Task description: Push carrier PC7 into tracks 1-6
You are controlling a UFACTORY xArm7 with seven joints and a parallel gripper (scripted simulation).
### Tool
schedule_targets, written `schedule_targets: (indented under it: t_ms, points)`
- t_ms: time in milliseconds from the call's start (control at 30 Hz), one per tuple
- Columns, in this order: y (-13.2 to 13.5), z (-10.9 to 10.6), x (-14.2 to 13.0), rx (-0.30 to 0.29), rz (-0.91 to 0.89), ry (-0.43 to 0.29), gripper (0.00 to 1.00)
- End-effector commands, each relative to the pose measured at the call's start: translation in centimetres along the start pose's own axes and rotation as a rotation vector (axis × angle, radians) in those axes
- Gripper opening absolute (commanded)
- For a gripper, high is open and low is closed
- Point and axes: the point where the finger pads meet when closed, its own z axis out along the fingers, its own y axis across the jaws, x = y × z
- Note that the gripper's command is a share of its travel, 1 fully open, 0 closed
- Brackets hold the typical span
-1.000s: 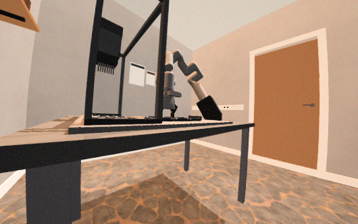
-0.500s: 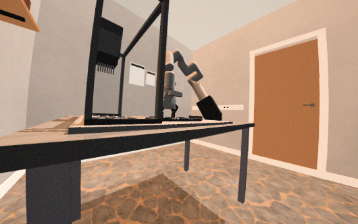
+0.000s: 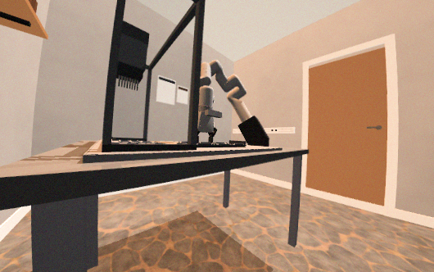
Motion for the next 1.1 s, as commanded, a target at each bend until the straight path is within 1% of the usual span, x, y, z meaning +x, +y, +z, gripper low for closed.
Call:
schedule_targets:
  t_ms: [0,833,1067]
  points:
    - [0.16,-0.17,0.22,-0.004,0.0,0.003,1.0]
    - [0.16,-0.17,0.5,-0.004,0.0,0.003,1.0]
    - [0.17,-0.17,0.1,-0.004,0.0,0.003,1.0]
